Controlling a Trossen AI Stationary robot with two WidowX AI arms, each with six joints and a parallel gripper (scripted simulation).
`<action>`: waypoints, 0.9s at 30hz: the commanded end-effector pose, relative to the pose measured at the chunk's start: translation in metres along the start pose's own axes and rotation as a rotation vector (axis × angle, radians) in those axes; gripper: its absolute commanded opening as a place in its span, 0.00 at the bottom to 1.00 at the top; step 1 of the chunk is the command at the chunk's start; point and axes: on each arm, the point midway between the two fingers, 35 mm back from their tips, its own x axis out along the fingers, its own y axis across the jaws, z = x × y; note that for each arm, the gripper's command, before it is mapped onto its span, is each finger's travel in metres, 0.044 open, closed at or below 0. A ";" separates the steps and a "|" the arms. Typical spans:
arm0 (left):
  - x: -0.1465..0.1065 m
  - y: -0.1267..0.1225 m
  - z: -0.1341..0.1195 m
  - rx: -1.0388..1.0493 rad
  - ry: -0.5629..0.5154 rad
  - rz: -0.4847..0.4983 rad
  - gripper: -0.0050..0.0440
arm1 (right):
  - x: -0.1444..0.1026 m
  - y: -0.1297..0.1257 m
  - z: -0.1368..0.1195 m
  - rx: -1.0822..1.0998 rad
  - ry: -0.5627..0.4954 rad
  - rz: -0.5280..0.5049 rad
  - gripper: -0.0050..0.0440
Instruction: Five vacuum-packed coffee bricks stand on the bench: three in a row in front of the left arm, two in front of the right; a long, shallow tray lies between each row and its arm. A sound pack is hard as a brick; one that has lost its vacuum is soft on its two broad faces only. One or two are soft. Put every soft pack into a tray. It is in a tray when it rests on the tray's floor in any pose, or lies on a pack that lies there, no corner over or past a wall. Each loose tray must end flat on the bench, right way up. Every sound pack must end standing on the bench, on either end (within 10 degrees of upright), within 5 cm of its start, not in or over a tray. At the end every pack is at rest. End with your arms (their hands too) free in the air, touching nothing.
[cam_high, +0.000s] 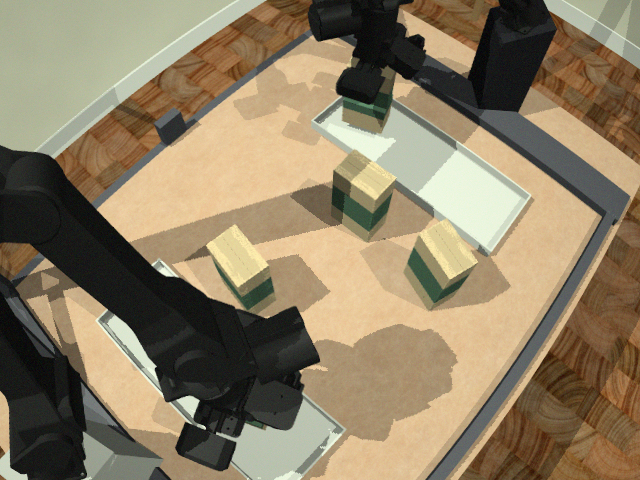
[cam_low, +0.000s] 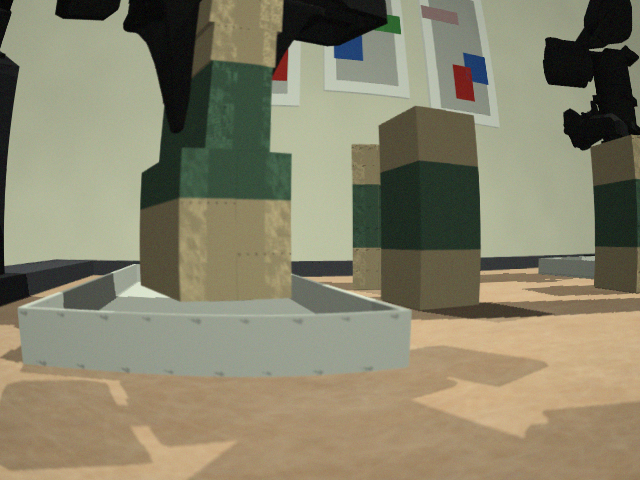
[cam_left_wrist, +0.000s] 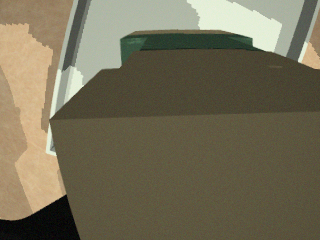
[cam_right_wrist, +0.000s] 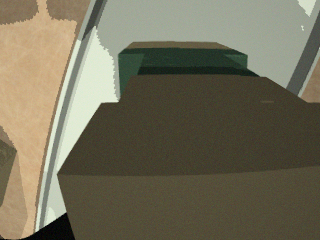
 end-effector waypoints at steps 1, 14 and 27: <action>0.004 -0.002 -0.003 0.000 0.009 -0.012 0.34 | 0.006 0.002 0.002 0.000 -0.009 0.006 0.35; 0.012 -0.002 -0.003 0.000 0.009 -0.012 0.34 | 0.010 0.002 0.002 0.000 -0.009 0.006 0.35; 0.012 -0.002 -0.003 0.000 0.009 -0.012 0.85 | 0.010 0.002 0.002 0.000 -0.009 0.006 0.86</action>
